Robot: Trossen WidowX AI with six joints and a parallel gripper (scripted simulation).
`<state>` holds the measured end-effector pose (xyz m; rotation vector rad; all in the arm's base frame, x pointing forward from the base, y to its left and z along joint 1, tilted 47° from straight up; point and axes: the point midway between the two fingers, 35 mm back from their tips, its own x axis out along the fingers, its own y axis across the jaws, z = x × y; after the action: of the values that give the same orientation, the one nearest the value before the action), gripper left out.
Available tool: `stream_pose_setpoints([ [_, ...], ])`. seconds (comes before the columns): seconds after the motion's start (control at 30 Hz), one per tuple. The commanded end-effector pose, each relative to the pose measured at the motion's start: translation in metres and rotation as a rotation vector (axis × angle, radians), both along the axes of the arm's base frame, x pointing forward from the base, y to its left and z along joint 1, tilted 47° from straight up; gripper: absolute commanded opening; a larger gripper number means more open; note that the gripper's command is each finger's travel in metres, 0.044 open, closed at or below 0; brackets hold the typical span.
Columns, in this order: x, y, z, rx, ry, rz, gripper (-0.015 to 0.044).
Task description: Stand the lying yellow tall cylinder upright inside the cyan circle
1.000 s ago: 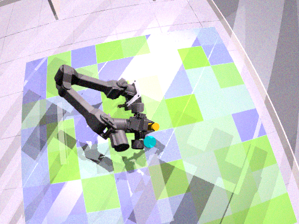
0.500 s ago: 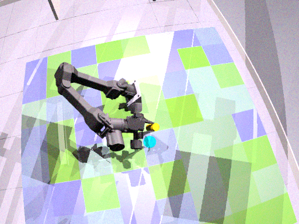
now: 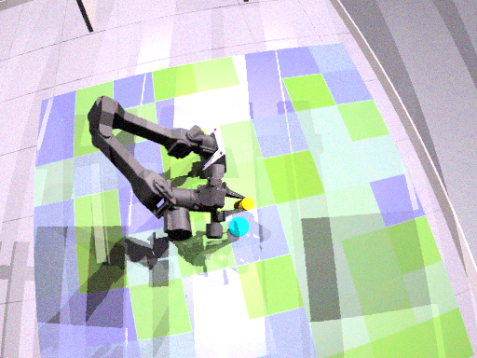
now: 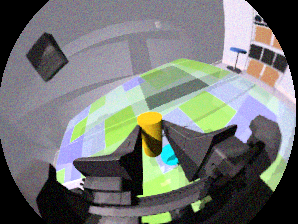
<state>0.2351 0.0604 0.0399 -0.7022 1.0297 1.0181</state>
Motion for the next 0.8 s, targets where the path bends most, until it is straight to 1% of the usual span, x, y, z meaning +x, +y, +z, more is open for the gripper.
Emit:
stream_pose_setpoints([
  [0.0, -0.0013, 0.0000, 0.0011, 0.028, -0.027, 0.011, 0.0105],
  [0.77, 0.0005, -0.0020, 0.0102, 0.122, -0.176, 0.057, 0.0105],
])
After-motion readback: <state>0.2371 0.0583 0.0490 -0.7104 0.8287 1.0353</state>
